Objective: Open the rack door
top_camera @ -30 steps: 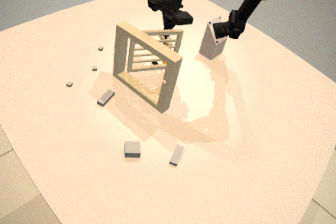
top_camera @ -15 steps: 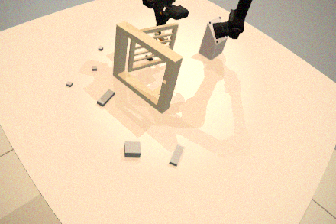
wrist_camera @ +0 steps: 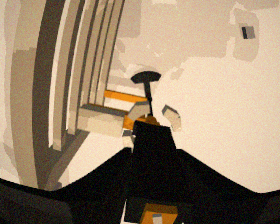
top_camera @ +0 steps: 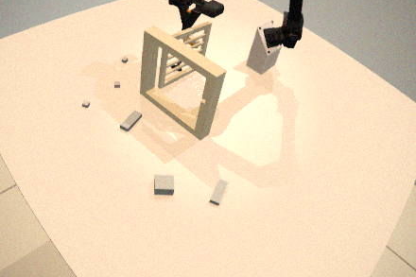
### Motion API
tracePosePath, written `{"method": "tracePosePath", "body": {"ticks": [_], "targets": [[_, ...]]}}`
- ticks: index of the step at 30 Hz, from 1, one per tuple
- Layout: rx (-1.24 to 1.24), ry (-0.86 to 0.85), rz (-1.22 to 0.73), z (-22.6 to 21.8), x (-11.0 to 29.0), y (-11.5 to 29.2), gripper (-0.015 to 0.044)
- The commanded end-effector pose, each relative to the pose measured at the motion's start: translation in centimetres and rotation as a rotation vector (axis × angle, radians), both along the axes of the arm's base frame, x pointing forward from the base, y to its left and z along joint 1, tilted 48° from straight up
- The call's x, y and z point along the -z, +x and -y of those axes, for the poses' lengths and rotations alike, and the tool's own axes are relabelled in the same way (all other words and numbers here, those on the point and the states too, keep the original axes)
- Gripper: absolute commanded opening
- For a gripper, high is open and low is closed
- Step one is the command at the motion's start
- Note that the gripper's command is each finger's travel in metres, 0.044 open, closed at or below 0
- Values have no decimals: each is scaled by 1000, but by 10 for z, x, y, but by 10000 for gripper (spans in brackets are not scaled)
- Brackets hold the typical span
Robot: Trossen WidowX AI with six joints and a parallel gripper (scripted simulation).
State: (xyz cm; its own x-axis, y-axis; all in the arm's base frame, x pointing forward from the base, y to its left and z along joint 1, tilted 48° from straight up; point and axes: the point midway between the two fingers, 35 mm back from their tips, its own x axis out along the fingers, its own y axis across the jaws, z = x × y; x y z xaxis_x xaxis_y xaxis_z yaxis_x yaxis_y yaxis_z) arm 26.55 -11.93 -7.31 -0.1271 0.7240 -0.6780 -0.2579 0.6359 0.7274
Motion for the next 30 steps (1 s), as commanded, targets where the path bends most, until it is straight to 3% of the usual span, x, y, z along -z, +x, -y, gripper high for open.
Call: {"method": "tracePosePath", "body": {"ticks": [1, 14, 24, 30], "targets": [[-40, 4, 39, 4, 5, 3, 12], [-40, 4, 39, 4, 5, 3, 12], [-40, 4, 39, 4, 5, 3, 275], [-40, 4, 39, 8, 2, 4, 284]]}}
